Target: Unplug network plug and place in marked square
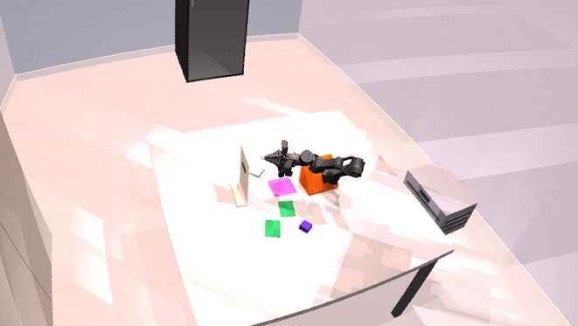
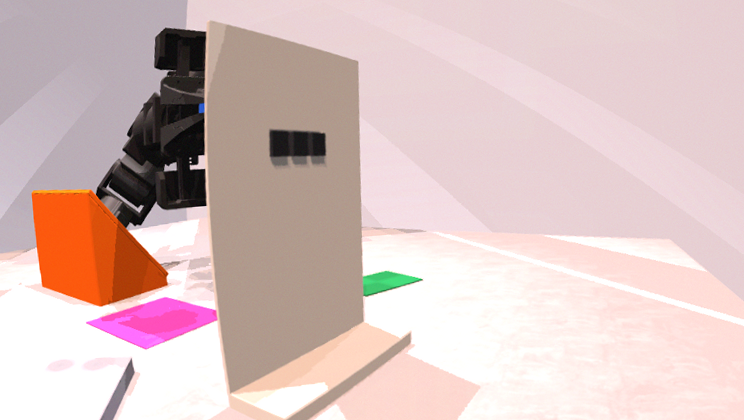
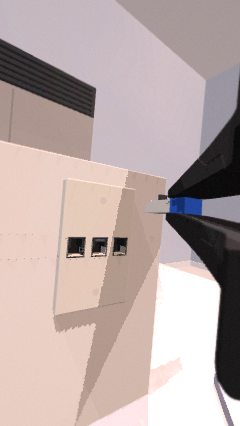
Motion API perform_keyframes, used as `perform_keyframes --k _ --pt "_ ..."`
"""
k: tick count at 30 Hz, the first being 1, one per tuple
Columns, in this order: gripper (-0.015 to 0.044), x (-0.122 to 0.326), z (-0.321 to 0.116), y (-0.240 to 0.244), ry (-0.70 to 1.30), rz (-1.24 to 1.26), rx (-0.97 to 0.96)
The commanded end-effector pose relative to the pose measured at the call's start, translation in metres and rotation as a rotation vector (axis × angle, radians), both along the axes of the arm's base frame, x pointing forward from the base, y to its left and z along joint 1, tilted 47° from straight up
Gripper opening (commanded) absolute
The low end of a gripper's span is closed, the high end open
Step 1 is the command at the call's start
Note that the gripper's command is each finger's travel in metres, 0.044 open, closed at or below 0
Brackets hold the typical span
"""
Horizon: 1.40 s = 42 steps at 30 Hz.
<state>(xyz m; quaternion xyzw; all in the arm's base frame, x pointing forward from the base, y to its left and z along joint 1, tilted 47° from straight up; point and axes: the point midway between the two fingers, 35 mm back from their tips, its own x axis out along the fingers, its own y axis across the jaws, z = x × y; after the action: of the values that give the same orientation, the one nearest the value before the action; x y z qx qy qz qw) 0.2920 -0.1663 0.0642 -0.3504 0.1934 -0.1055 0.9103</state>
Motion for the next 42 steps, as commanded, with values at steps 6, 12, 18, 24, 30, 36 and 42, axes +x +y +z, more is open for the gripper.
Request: perform_keyframes --k 6,12,18,24,30,36,42 --pt "0.0 -0.008 0.012 -0.008 -0.001 0.005 -0.006" --pt "0.0 -0.01 0.014 -0.01 0.008 0.006 0.002" --pt "0.0 -0.008 -0.003 -0.006 0.087 0.014 0.078" --pt "0.0 -0.008 -0.019 -0.001 0.17 0.022 0.154" --pt "0.0 -0.01 -0.033 0.005 0.254 0.028 0.229" --pt "0.0 -0.014 -0.045 0.013 0.339 0.034 0.303" --pt "0.0 -0.02 -0.056 0.022 0.425 0.039 0.376"
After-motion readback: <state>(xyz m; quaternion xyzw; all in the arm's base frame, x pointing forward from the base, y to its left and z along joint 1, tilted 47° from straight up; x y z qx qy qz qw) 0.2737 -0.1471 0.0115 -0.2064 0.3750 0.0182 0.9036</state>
